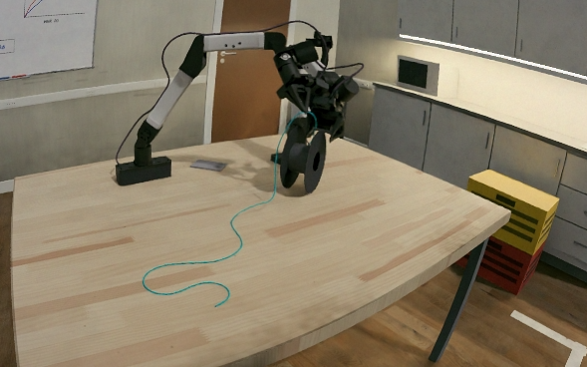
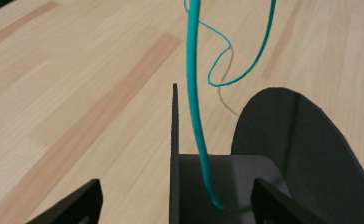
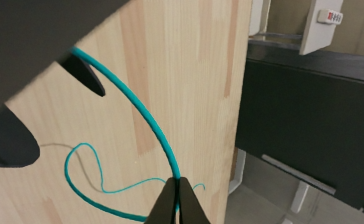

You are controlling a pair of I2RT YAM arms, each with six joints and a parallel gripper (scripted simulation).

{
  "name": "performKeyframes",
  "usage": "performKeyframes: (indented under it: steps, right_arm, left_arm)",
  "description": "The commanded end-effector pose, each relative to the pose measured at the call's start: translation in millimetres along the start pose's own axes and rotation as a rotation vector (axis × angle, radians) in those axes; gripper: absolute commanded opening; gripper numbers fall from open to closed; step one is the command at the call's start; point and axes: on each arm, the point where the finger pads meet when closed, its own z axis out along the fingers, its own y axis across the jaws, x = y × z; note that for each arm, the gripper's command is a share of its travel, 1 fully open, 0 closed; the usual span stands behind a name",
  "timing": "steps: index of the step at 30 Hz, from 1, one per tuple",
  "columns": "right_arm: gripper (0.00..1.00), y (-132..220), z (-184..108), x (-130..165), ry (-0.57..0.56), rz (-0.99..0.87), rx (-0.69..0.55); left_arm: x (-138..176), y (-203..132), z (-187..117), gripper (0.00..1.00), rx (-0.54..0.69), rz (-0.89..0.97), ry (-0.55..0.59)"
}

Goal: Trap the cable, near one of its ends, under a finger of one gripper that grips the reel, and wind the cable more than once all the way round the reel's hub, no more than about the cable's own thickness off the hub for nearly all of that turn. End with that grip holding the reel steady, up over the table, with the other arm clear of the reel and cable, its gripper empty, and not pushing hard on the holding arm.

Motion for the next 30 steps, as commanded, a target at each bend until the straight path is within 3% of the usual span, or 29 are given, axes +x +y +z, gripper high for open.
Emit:
performKeyframes:
  steps: [1, 6, 8, 9, 15, 27, 30]
  right_arm:
    - [0.00, 34, 9, -26, -0.034, -0.067, -0.060]
    - [0.00, 29, 10, -23, -0.037, -0.065, -0.055]
    - [0.00, -6, -19, -9, -0.082, -0.010, -0.007]
    - [0.00, -8, -18, -7, -0.082, -0.013, -0.011]
    - [0.00, -3, -4, 0, -0.051, -0.043, -0.037]
    - [0.00, -2, -3, 6, -0.040, -0.043, -0.036]
    - [0.00, 2, 2, 7, -0.028, -0.051, -0.042]
  left_arm:
    - [-18, 6, 6, 0.75, -0.020, 0.034, -0.049]
    - [-17, 8, 7, 0.75, -0.025, 0.030, -0.046]
    - [-14, 5, 2, 0.75, -0.028, 0.029, -0.060]
    - [-14, 4, 1, 0.75, -0.027, 0.033, -0.064]
    - [-13, 4, -2, 0.75, -0.030, 0.050, -0.067]
    - [-9, 0, -3, 0.75, -0.027, 0.045, -0.063]
    - [-13, 1, -4, 0.66, -0.029, 0.049, -0.070]
